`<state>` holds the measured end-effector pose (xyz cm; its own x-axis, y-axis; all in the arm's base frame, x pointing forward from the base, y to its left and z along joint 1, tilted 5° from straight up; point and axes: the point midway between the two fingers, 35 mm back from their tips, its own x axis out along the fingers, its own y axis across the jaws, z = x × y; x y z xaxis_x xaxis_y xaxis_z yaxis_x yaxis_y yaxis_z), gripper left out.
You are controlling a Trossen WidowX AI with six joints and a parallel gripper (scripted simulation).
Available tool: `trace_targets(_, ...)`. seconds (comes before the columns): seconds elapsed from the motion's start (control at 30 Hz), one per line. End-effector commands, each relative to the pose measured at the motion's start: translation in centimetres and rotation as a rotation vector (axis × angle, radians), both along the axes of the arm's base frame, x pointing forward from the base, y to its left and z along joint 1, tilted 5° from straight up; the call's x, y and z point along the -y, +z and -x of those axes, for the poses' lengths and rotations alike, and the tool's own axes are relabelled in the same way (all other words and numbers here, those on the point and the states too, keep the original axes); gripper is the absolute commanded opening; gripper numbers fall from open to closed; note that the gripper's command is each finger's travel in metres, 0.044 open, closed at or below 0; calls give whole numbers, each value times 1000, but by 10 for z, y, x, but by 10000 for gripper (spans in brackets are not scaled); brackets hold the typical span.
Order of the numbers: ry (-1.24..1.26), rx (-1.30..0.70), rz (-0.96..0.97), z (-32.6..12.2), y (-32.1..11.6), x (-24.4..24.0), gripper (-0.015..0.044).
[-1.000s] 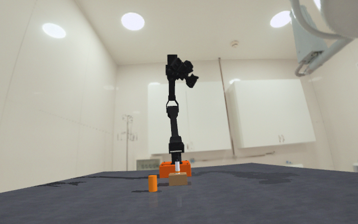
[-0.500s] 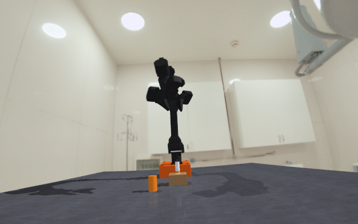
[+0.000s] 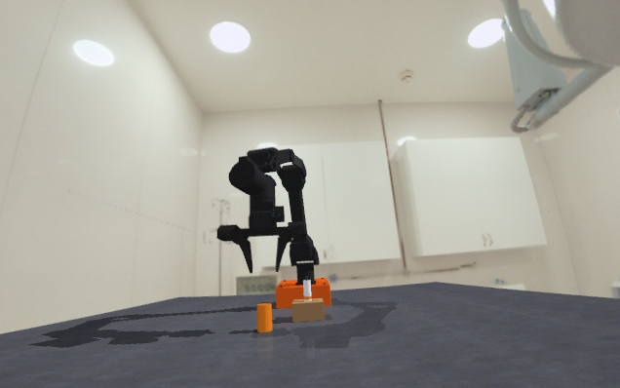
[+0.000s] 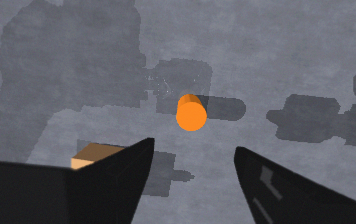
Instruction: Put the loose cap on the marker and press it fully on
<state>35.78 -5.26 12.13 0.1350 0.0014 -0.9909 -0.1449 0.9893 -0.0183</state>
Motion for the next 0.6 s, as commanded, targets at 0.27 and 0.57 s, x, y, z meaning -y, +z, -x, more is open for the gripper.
trace_targets(0.27,-11,-21,4,-7,-46,1,251)
trace_targets(0.57,-11,-21,4,-8,-51,1,251)
